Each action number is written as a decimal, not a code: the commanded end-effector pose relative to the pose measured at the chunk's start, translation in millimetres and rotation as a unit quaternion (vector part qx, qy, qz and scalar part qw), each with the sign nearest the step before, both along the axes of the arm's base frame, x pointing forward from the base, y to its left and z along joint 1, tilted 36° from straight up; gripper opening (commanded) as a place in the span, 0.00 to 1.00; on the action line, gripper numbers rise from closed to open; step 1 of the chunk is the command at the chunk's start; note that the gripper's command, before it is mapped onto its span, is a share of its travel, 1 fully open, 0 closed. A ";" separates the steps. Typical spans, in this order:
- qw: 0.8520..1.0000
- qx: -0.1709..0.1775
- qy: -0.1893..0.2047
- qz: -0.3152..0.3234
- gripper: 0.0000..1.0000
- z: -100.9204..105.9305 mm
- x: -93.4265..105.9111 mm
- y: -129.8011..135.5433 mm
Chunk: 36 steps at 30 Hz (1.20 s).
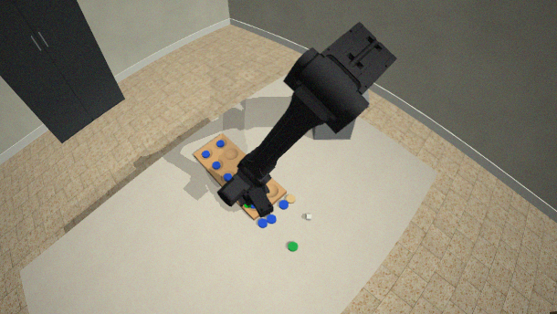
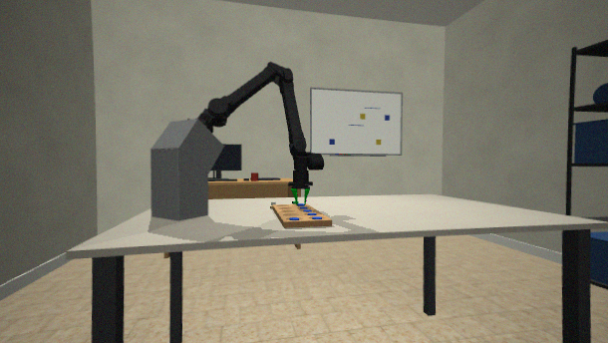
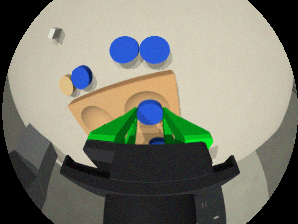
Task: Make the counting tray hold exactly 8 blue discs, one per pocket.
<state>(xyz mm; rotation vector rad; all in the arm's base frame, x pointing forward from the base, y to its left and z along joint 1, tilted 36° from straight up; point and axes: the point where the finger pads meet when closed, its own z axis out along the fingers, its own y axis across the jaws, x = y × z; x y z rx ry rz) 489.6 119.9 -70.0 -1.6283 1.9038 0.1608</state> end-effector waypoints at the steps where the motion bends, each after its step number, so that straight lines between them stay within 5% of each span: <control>1: 1.000 0.002 0.001 0.005 0.00 -6.7 3.3 9.9; 13: 1.000 0.001 0.000 0.005 0.00 -7.9 4.0 10.6; 14: 1.000 -0.001 0.009 0.009 0.37 -9.4 -3.5 8.9; 36: 1.000 -0.001 0.009 0.009 0.37 -9.4 -3.5 8.9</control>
